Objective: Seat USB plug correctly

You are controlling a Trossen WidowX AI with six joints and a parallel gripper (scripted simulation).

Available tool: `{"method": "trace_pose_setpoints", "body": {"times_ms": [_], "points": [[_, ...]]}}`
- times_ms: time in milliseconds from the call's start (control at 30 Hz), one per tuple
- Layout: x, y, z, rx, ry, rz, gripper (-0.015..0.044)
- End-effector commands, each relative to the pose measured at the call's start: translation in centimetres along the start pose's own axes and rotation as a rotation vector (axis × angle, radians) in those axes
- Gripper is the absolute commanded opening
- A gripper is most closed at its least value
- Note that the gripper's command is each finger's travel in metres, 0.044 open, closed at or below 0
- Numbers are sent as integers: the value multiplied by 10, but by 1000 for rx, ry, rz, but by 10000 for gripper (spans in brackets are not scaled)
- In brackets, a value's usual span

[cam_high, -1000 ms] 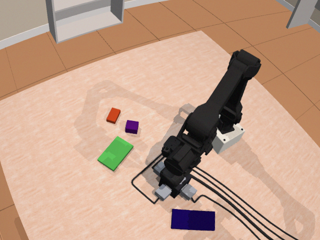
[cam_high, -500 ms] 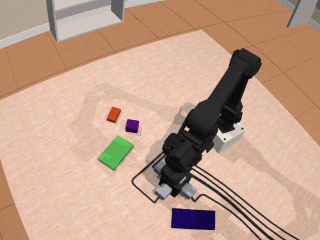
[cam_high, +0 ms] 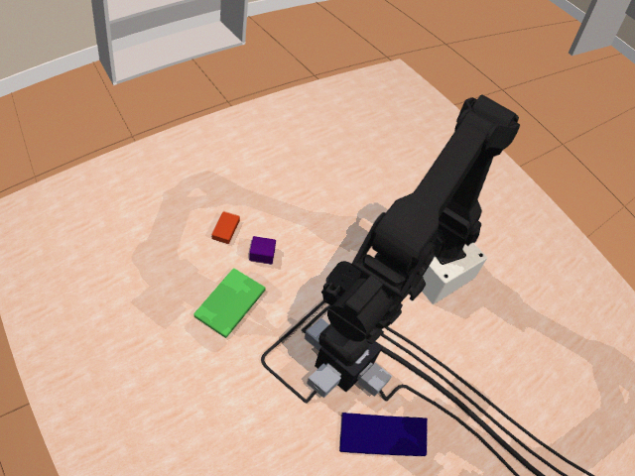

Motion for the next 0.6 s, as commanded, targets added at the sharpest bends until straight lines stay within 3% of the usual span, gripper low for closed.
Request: {"method": "trace_pose_setpoints", "body": {"times_ms": [0,567], "points": [[0,0,0,-1,0,50,0],[0,0,-1,-2,1,502,0]]}}
Point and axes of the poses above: the point midway between the two fingers, 35 mm back from their tips, its own z axis back along the fingers, its own y axis across the jaws, x = y × z, the point moved 10 cm from there along z, back along the fingers, and after that the axes turned 5 degrees about z, right-handed, at the moved point
